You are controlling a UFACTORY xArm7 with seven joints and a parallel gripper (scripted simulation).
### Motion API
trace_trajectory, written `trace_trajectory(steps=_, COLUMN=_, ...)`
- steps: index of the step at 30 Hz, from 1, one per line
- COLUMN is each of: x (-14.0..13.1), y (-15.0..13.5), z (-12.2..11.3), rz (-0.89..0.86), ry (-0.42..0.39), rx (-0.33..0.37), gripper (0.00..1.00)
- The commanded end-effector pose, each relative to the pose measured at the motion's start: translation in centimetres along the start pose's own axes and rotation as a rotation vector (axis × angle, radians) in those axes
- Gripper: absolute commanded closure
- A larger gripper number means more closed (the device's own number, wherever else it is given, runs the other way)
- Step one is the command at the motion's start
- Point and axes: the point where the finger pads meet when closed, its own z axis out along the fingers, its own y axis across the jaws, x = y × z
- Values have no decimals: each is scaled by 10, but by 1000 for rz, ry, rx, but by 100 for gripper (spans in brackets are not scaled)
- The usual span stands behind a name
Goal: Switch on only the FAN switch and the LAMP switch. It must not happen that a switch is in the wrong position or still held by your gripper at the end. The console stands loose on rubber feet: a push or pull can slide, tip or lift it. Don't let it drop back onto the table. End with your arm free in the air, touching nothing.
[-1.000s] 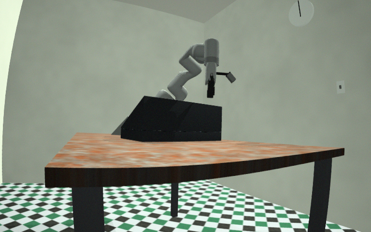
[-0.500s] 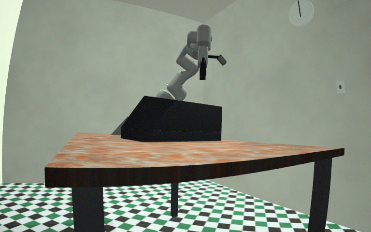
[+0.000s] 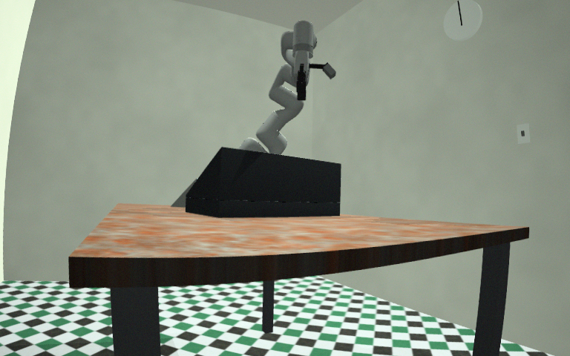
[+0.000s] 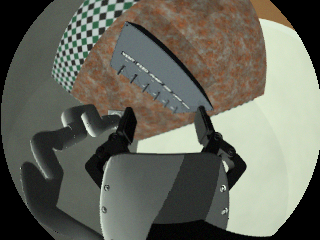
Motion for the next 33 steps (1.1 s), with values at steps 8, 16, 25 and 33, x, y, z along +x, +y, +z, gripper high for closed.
trace_trajectory(steps=8, x=-12, y=-12, z=-30, rz=-1, ry=0, rx=4, gripper=0)
trace_trajectory(steps=16, x=-22, y=-32, z=-42, rz=58, ry=55, rx=-18, gripper=0)
trace_trajectory(steps=25, x=-42, y=-94, z=-58, rz=208, ry=204, rx=-67, gripper=0)
trace_trajectory(steps=33, x=-51, y=-149, z=-53, rz=316, ry=316, rx=-97, gripper=0)
